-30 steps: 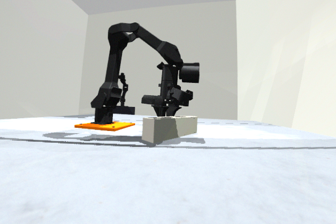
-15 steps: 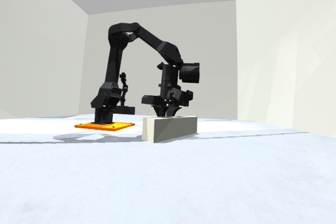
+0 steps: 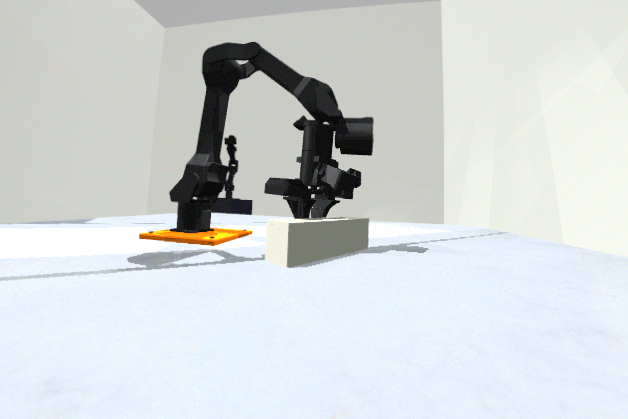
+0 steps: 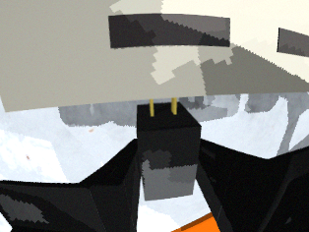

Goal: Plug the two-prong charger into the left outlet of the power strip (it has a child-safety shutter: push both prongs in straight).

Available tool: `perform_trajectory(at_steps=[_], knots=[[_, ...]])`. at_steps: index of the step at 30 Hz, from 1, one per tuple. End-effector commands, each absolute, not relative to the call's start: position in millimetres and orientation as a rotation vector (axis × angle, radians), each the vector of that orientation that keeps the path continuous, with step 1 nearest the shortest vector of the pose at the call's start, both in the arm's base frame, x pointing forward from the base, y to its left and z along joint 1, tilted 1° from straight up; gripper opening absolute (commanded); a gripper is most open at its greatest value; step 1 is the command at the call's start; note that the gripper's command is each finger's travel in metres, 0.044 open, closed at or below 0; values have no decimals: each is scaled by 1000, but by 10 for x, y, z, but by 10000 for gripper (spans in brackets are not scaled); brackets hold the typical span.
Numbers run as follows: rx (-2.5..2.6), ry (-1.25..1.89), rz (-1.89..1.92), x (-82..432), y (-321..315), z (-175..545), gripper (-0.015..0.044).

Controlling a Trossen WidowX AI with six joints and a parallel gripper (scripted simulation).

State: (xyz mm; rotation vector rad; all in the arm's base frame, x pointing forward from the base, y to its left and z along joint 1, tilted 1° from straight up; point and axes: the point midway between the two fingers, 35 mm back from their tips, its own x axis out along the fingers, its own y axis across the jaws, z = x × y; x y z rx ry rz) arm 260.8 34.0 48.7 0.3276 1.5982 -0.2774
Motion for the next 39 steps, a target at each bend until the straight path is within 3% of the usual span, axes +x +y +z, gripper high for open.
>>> perform_trajectory(at_steps=[1, 39], knots=[[327, 1599, -273, 2614, 343, 489, 0], [327, 1598, -273, 2739, 293, 493, 0]])
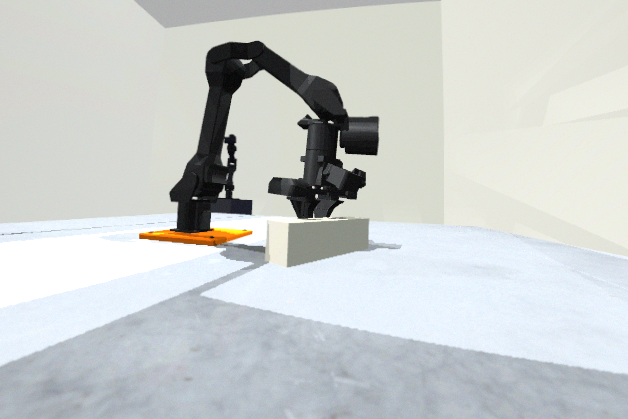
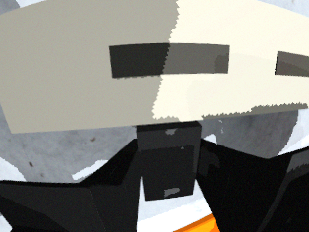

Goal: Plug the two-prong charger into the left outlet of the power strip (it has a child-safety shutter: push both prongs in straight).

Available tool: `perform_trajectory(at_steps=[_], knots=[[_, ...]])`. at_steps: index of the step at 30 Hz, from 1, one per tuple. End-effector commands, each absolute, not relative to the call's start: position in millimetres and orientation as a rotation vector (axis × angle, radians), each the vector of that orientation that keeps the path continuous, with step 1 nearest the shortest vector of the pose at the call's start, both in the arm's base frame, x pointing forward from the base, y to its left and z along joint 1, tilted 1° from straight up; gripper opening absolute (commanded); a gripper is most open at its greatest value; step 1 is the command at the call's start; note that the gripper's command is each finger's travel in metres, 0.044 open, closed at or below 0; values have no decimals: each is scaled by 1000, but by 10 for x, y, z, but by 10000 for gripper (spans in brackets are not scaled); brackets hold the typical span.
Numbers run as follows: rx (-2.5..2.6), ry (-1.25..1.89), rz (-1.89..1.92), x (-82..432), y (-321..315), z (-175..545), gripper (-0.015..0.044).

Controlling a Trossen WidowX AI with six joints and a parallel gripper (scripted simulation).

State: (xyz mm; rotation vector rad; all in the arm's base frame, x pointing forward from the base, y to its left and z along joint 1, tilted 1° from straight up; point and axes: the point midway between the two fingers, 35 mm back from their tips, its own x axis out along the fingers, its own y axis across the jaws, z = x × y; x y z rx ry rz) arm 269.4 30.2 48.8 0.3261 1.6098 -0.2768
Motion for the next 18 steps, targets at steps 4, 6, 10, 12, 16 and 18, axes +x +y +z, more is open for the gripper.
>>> perform_trajectory(at_steps=[4, 6, 10, 12, 16, 18], knots=[[327, 1598, -273, 2753, 287, 494, 0], [327, 1598, -273, 2761, 284, 494, 0], [327, 1598, -273, 2775, 279, 494, 0], [327, 1598, -273, 2783, 276, 494, 0], [327, 1598, -273, 2798, 270, 493, 0], [327, 1598, -273, 2805, 267, 493, 0]])
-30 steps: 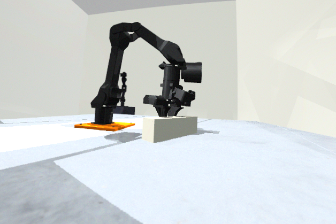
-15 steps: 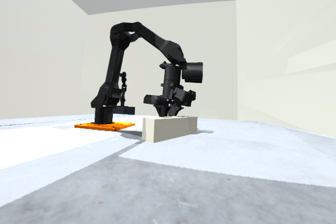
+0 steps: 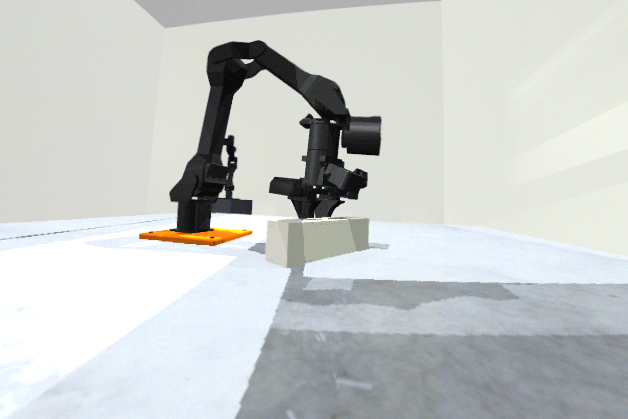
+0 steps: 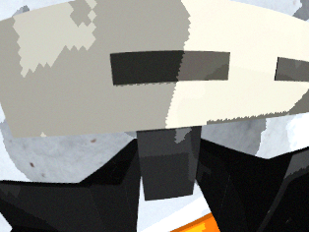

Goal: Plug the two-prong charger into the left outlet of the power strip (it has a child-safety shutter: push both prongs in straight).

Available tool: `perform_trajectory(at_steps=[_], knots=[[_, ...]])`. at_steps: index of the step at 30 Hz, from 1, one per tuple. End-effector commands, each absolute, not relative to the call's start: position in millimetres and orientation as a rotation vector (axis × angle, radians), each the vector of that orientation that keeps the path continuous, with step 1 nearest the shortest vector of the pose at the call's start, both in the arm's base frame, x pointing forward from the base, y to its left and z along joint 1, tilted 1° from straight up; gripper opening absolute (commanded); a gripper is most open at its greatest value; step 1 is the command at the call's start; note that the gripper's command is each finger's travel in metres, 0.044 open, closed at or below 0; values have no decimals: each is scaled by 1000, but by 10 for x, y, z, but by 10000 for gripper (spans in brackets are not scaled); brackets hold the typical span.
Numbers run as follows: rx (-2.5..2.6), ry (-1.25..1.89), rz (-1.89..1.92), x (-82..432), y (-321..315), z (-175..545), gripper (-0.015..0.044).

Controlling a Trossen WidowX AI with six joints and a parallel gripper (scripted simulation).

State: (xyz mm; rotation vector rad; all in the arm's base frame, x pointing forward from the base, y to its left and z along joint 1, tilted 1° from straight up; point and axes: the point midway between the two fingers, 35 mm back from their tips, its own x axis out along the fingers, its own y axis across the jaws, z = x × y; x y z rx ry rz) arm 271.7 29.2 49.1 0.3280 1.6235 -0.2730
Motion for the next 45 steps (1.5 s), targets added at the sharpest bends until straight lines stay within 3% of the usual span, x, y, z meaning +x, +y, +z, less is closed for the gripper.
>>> perform_trajectory(at_steps=[1, 36, 45], knots=[[327, 1598, -273, 2809, 266, 492, 0], [327, 1628, -273, 2771, 272, 482, 0], [327, 1628, -273, 2771, 272, 482, 236]])
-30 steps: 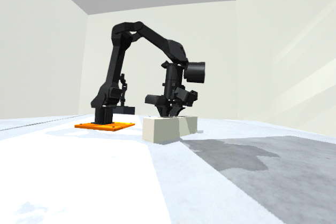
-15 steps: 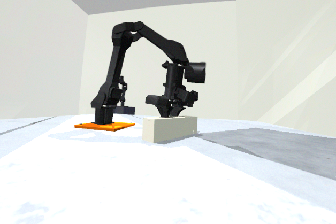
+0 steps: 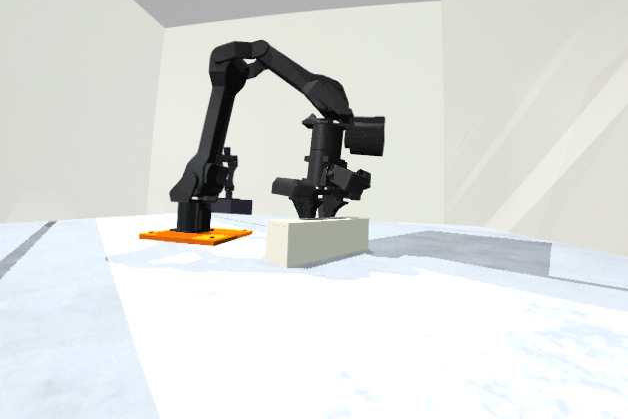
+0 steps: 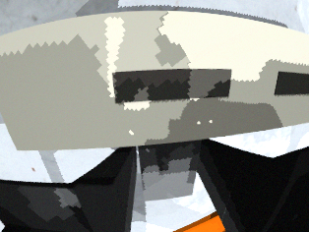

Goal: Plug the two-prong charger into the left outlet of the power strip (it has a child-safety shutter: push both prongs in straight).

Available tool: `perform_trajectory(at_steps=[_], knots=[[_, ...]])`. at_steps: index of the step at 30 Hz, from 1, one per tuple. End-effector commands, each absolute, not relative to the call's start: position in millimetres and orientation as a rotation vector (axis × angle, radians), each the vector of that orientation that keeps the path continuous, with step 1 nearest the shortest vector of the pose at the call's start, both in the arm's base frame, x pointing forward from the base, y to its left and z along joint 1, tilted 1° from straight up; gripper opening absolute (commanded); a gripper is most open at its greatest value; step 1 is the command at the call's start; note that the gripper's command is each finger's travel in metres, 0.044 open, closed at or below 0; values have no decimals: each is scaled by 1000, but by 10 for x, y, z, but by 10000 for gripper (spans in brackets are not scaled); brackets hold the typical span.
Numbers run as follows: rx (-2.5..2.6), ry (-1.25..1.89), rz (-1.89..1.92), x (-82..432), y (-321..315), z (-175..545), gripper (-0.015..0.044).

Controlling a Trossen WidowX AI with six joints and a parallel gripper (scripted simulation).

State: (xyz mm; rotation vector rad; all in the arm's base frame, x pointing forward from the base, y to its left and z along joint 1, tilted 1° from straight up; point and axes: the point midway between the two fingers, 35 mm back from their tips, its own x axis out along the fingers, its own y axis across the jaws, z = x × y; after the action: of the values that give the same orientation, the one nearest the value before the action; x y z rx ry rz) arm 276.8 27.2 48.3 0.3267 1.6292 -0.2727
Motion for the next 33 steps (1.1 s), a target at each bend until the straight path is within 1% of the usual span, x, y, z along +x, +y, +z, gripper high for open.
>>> perform_trajectory(at_steps=[1, 8, 33], knots=[[327, 1628, -273, 2771, 272, 482, 263], [327, 1627, -273, 2769, 273, 482, 440], [327, 1608, -273, 2693, 304, 482, 440]])
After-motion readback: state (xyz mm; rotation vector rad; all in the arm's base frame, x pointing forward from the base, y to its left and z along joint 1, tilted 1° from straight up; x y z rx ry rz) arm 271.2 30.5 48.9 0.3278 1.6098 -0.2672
